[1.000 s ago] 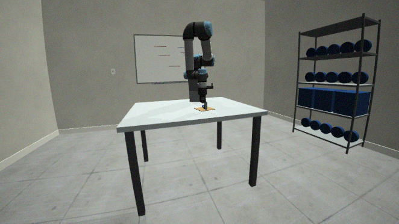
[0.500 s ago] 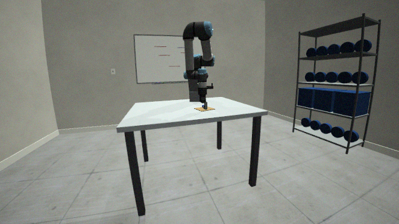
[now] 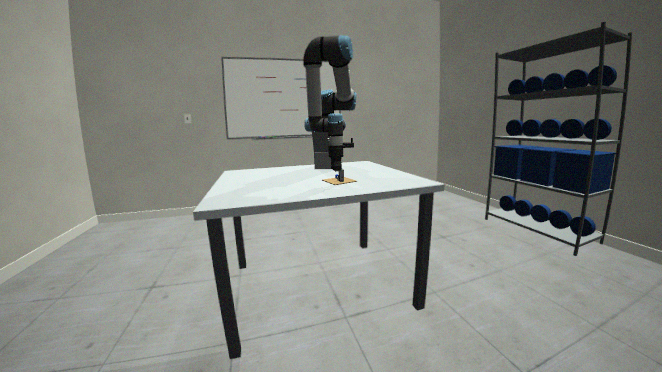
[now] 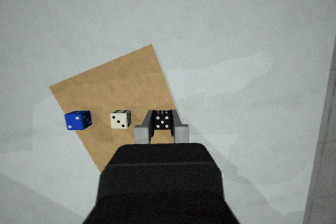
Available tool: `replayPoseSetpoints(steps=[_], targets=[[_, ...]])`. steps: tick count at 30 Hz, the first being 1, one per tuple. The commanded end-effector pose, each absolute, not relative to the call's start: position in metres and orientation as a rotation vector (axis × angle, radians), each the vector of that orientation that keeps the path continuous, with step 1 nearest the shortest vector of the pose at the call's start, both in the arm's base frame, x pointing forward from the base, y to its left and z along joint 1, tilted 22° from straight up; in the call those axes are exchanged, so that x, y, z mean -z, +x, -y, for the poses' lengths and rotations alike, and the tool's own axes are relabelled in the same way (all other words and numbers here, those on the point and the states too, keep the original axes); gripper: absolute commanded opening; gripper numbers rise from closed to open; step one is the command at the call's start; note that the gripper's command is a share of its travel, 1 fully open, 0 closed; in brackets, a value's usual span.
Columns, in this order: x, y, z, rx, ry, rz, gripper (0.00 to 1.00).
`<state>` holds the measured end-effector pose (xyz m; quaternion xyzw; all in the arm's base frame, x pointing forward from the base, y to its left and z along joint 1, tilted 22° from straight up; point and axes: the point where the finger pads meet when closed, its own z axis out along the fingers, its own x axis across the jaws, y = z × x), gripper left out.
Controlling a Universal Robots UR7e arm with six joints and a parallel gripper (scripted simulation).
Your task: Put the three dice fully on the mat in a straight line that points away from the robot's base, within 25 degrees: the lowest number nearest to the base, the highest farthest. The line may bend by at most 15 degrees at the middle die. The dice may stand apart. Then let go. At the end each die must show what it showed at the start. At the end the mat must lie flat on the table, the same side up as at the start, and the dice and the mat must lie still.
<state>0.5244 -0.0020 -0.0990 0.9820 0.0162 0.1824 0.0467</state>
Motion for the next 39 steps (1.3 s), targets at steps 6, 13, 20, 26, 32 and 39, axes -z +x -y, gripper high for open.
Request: replayPoseSetpoints(steps=[6,13,20,26,32,39], targets=[[0.0985,0.5247,0.0020,-0.558,2.996,-0.050,0.40],[0.0985,0.5247,0.0020,-0.558,2.996,-0.050,0.40],[0.0993,0.5250,0.0021,-0.558,2.996,-0.050,0.40],[0.1006,0.5255,0.0022,-0.558,2.996,-0.050,0.40],[0.1018,0.5259,0.0023,-0.558,2.996,-0.050,0.40],[0.1022,0.5261,0.0024,-0.558,2.996,-0.050,0.40]])
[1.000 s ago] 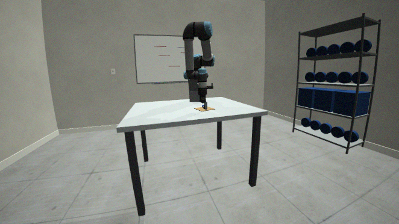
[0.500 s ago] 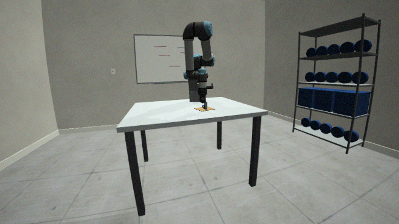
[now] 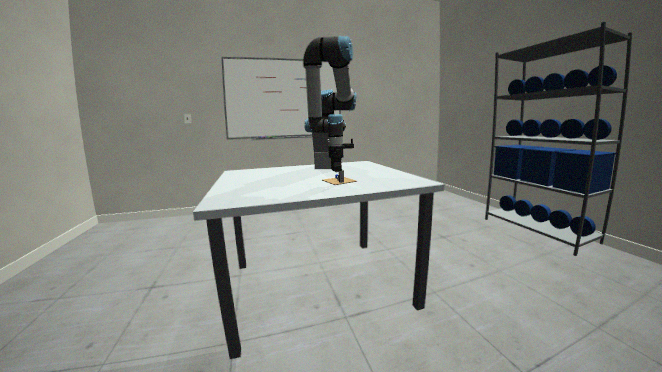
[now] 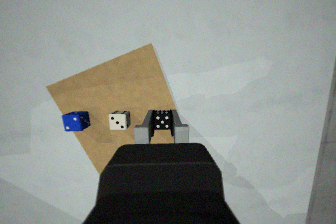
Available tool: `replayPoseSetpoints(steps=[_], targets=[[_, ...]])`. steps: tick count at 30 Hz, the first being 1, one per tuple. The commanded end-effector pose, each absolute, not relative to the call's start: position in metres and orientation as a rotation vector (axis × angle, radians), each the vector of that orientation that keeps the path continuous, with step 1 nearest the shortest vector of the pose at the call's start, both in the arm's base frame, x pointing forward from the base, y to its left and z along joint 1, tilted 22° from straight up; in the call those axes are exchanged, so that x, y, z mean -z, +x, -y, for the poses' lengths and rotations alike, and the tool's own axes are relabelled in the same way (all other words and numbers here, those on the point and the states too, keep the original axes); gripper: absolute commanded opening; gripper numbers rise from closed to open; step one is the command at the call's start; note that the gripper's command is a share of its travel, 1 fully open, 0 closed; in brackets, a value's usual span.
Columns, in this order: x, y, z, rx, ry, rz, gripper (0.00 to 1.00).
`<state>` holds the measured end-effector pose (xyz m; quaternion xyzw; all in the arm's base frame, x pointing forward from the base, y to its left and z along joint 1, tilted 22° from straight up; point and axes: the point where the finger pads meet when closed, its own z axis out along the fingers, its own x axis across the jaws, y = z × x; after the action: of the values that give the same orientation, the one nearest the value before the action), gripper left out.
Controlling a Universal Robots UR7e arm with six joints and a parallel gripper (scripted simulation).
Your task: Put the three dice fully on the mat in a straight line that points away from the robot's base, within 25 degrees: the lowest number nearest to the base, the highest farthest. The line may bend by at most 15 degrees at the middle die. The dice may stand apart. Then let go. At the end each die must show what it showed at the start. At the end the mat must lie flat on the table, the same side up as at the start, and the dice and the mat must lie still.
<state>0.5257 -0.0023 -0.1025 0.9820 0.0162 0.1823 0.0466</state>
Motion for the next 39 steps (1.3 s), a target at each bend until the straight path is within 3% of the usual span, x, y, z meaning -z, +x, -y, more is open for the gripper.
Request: replayPoseSetpoints(steps=[1,33,37,39], targets=[[0.1022,0.5261,0.0024,-0.558,2.996,-0.050,0.40],[0.1022,0.5261,0.0024,-0.558,2.996,-0.050,0.40],[0.1022,0.5261,0.0024,-0.558,2.996,-0.050,0.52],[0.1022,0.5261,0.0024,-0.558,2.996,-0.050,0.52]])
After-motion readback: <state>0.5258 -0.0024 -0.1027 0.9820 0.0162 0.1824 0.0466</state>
